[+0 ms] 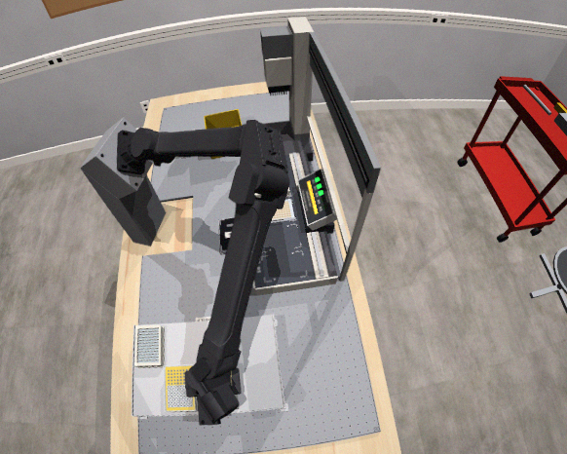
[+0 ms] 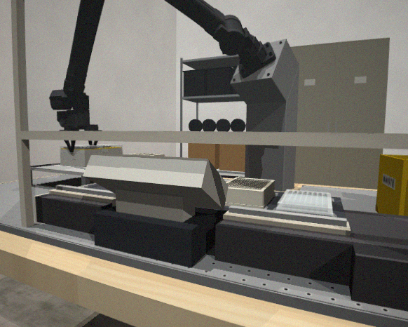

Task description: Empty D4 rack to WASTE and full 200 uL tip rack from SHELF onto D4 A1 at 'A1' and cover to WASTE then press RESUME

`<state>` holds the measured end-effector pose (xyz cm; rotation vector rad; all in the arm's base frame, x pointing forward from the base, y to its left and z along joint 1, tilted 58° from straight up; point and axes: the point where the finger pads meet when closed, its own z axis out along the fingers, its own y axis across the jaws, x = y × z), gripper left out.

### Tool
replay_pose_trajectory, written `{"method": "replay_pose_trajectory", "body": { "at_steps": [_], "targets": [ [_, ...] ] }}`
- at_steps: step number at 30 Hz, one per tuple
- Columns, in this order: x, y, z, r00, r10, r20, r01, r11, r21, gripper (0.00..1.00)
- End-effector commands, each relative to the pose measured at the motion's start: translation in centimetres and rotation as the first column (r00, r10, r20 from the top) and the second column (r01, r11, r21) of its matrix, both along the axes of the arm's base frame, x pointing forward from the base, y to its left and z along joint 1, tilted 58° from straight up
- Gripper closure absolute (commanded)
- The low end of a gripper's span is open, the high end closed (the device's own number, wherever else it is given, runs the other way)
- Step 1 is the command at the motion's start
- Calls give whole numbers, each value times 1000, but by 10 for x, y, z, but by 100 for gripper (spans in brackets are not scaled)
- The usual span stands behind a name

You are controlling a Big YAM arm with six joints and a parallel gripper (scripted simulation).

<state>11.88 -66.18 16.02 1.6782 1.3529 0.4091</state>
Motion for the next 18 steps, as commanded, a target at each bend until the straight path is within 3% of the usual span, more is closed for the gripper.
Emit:
{"method": "replay_pose_trajectory", "body": {
  "at_steps": [1, 4, 5, 8, 18],
  "targets": [
    [-10, -12, 19, 1000, -26, 4, 26, 999, -34, 0],
    [-10, -12, 19, 1000, -26, 4, 26, 999, -34, 0],
    [-10, -12, 19, 1000, -26, 4, 26, 999, -34, 100],
    [-5, -6, 11, 1000, -13, 0, 13, 1000, -21, 100],
    [-5, -6, 11, 1000, -13, 0, 13, 1000, -21, 100]
  ]
}}
